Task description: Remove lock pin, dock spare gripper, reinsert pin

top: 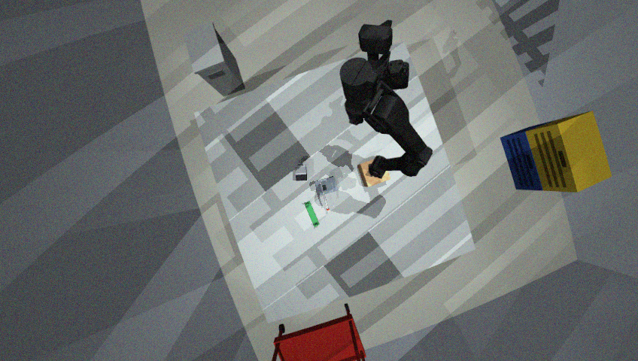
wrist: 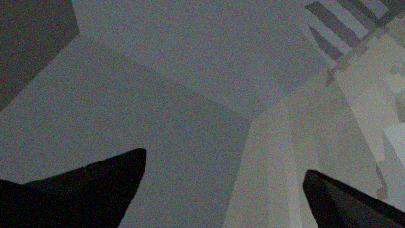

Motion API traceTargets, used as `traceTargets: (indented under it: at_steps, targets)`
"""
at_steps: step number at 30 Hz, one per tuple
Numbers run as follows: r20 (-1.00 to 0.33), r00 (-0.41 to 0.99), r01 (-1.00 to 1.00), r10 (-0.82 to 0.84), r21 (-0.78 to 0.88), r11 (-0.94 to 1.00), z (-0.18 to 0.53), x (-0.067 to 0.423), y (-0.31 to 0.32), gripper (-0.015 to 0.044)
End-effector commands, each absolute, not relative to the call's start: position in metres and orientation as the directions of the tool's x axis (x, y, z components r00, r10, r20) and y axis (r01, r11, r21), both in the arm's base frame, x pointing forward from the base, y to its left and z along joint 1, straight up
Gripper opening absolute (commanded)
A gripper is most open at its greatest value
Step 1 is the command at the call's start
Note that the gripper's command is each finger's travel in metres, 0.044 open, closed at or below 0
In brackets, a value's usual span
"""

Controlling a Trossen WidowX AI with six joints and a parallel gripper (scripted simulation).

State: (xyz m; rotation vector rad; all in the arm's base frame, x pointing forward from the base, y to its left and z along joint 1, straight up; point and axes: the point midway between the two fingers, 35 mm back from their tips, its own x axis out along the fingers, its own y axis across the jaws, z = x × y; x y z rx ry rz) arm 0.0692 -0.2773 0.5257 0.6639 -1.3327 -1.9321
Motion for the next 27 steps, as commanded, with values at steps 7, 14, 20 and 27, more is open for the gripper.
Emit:
traceTargets:
  at_steps: [7,14,20,27]
  targets:
    - [-0.107,-0.389,0.525,-0.915,0.791,-0.315,0.489,0.137,-0.283,0.0300]
    - [-0.235,-0.117,0.884,-0.965,0.418,-0.209,0.440,0.214,-0.272,0.0300]
    - [-0.369,0.093,0.995,-0.925,0.052,0.079,0.393,0.274,-0.242,0.0300]
    - [-0.537,0.277,0.814,-0.797,-0.309,0.492,0.336,0.327,-0.188,0.0300]
